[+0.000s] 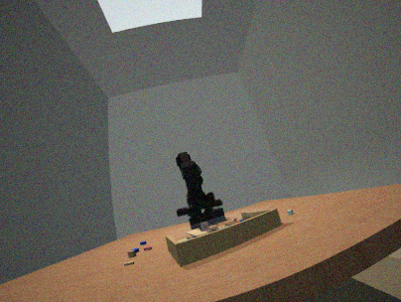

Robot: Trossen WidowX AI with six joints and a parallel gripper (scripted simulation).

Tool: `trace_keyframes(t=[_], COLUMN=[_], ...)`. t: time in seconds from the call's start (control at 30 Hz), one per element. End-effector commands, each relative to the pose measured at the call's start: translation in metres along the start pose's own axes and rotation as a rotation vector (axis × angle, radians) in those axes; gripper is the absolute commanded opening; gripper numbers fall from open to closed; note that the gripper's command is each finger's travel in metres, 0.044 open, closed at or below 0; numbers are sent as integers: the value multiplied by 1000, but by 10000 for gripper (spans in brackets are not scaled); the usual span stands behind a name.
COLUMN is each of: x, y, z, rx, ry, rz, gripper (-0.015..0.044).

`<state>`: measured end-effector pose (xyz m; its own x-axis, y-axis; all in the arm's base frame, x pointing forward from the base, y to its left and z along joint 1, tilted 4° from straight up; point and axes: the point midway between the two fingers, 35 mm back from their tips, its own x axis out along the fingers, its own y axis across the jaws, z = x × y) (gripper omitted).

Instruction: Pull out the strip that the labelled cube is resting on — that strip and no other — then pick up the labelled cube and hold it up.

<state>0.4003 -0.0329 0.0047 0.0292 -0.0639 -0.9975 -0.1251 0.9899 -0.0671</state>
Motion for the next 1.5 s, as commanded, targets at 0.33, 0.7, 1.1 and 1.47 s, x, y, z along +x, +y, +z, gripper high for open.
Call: trace_keyframes(t=[0.33,0.7,1.1,1.47], x=[-26,-26,-36,-62], y=[10,16,20,20], z=[-43,-73,-93,-93], rx=[2,2,2,2], ry=[14,17,19,18], rz=[1,2,2,3], gripper=[0,0,0,0])
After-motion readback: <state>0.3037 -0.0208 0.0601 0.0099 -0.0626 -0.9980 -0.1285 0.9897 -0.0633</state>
